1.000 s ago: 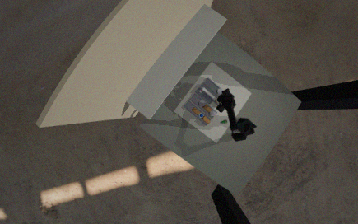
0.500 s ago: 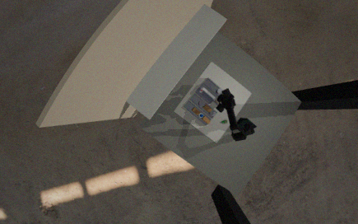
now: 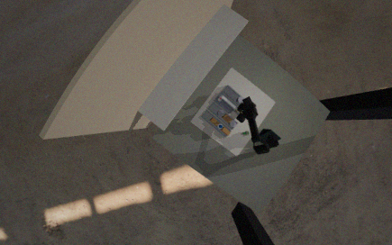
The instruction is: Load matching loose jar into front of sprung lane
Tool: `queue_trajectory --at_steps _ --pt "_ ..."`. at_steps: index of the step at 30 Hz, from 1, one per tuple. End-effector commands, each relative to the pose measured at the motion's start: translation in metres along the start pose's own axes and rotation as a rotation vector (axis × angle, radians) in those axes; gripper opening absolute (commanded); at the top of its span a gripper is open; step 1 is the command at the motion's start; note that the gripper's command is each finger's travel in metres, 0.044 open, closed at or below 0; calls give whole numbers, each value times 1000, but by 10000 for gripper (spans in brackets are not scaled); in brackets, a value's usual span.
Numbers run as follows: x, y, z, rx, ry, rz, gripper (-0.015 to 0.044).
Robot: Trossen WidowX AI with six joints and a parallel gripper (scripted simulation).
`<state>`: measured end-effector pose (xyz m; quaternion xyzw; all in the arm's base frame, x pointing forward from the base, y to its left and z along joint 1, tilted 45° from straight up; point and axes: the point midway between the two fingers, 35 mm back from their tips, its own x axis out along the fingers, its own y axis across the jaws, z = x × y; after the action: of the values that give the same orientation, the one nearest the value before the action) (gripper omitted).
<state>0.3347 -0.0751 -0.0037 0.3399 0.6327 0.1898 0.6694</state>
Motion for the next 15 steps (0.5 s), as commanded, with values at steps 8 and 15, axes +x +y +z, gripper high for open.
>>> queue_trajectory --at_steps 8,15 --pt "3 1 6 -11 -20 7 0" --pt "5 1 6 -11 -20 7 0"
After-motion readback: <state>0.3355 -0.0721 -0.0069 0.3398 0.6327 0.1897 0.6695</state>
